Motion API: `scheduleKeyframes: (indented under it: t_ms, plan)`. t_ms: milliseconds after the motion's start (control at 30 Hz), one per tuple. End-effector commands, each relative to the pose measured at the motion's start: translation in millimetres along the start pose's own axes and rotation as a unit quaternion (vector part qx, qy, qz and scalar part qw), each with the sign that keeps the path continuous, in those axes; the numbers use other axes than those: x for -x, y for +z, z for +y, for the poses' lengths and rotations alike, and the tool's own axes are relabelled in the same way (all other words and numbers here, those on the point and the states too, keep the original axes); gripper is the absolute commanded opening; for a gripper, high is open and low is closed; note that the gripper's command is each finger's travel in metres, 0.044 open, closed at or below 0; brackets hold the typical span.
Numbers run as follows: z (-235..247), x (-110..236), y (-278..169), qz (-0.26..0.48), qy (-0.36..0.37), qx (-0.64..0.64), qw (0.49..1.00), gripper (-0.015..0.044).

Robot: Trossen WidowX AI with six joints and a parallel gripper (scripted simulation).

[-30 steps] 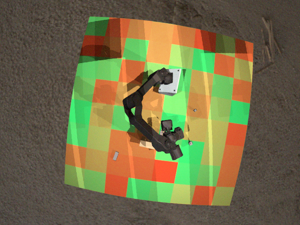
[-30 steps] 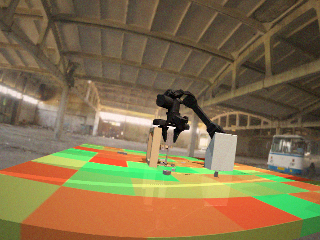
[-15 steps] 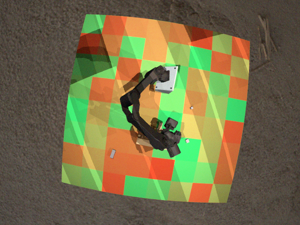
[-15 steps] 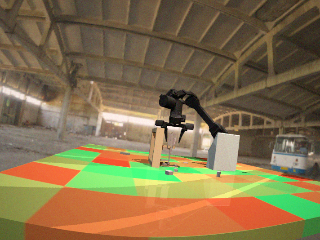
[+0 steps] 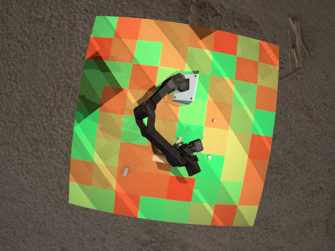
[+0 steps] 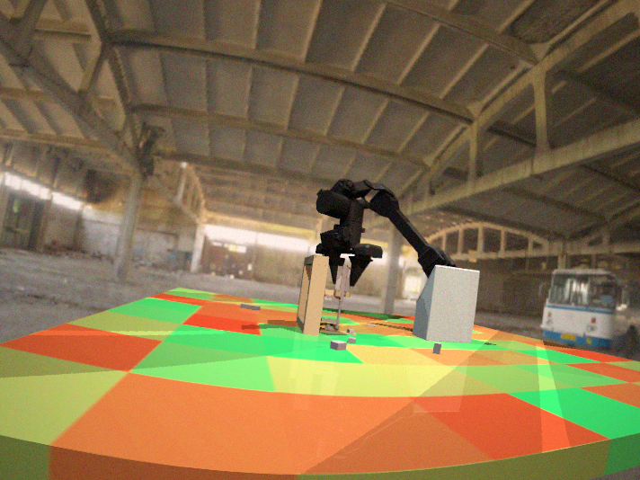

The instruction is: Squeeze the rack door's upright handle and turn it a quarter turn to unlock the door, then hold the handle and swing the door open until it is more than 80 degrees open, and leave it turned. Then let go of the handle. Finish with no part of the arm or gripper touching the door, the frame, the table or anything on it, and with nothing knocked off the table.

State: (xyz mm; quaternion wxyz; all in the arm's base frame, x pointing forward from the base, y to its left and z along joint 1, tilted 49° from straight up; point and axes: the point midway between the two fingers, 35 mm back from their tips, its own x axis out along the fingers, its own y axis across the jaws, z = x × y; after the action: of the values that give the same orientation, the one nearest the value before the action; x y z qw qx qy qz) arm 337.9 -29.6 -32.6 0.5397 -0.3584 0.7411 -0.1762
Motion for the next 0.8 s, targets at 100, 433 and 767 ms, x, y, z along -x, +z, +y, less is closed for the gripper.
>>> scheduleKeyframes:
  t_ms: [100,433,767]
  plan:
    - [-0.8,0.1,0.4,-0.001,-0.002,-0.187,0.982,0.0287]
    - [-0.9,0.1,0.4,-0.002,-0.002,-0.422,0.907,0.0287]
    - [-1.0,0.0,0.4,-0.002,-0.002,-0.631,0.775,0.0287]
